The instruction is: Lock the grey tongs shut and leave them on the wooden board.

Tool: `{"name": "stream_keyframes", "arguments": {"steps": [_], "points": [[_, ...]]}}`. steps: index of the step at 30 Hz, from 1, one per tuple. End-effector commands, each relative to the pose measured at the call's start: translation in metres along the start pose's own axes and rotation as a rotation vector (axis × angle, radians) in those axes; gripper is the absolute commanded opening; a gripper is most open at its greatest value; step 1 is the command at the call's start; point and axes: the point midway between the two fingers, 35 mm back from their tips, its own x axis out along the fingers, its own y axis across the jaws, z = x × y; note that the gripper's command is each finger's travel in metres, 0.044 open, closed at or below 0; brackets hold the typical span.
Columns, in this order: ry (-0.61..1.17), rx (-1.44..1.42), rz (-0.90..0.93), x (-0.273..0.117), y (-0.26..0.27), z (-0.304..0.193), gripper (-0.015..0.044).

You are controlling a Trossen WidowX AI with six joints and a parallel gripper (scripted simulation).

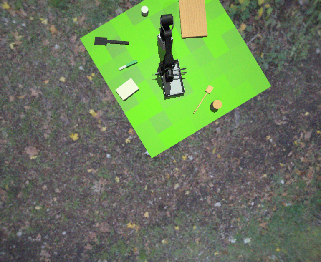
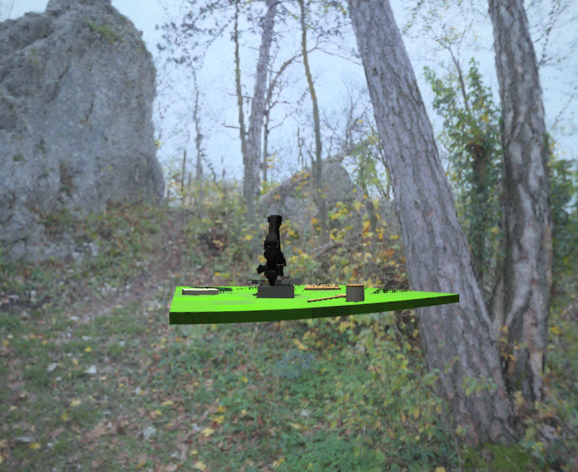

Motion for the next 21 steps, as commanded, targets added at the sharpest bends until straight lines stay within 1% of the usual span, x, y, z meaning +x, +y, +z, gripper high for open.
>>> {"name": "stream_keyframes", "arguments": {"steps": [1,15,21], "points": [[0.0,0.0,0.001,-0.0004,0.0002,0.0,0.0108],[0.0,0.0,0.001,-0.0004,0.0002,0.0,0.0015],[0.0,0.0,0.001,-0.0004,0.0002,0.0,-0.0143]]}}
